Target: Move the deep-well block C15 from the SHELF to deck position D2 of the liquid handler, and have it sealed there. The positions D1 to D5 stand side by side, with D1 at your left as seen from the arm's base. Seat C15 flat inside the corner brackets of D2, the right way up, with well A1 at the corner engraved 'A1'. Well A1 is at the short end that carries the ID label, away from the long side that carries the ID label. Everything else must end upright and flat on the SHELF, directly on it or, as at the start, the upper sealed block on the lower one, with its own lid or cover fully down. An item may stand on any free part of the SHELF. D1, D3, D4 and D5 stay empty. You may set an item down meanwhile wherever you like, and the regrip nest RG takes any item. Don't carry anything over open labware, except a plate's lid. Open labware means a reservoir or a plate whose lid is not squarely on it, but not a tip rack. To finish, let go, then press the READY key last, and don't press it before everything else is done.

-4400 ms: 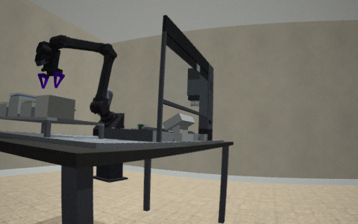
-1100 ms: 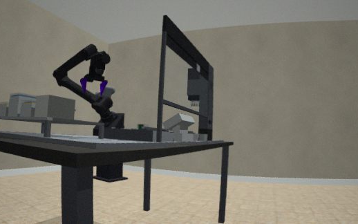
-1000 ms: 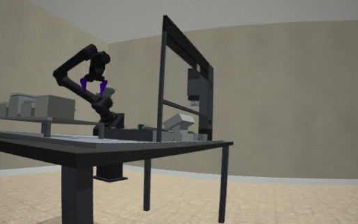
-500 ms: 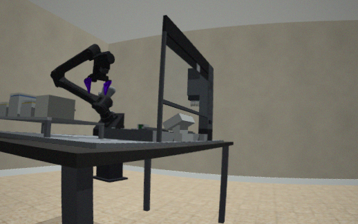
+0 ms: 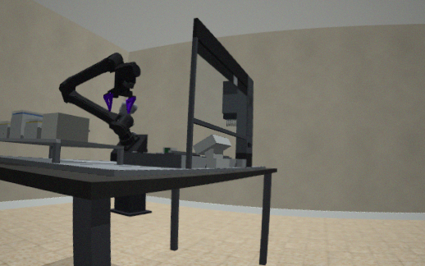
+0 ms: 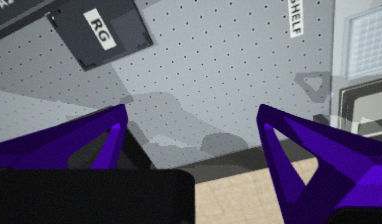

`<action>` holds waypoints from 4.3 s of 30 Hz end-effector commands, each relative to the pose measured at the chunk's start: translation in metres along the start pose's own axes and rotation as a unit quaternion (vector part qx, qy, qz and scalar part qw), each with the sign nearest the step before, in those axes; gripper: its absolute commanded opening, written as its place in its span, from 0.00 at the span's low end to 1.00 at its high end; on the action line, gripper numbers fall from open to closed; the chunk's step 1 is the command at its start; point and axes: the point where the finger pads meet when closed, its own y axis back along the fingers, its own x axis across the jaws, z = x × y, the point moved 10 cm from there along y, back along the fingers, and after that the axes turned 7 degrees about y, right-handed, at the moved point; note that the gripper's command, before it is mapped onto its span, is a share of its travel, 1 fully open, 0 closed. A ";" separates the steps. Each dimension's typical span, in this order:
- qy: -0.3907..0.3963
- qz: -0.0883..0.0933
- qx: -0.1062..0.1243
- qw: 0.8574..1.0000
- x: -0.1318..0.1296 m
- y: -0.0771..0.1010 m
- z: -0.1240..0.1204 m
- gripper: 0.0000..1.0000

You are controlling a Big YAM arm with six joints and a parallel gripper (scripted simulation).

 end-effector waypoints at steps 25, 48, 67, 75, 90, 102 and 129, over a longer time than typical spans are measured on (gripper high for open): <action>0.090 -0.004 0.031 0.995 0.041 -0.002 -0.003 1.00; 0.090 -0.004 0.031 0.995 0.041 -0.002 -0.003 1.00; 0.090 -0.004 0.031 0.995 0.041 -0.002 -0.003 1.00; 0.090 -0.004 0.031 0.995 0.041 -0.002 -0.003 1.00; 0.045 0.020 0.001 0.999 0.041 -0.001 0.026 1.00; 0.095 0.024 0.013 0.995 0.089 -0.004 0.040 1.00; 0.188 0.003 0.032 0.982 0.211 -0.005 0.031 1.00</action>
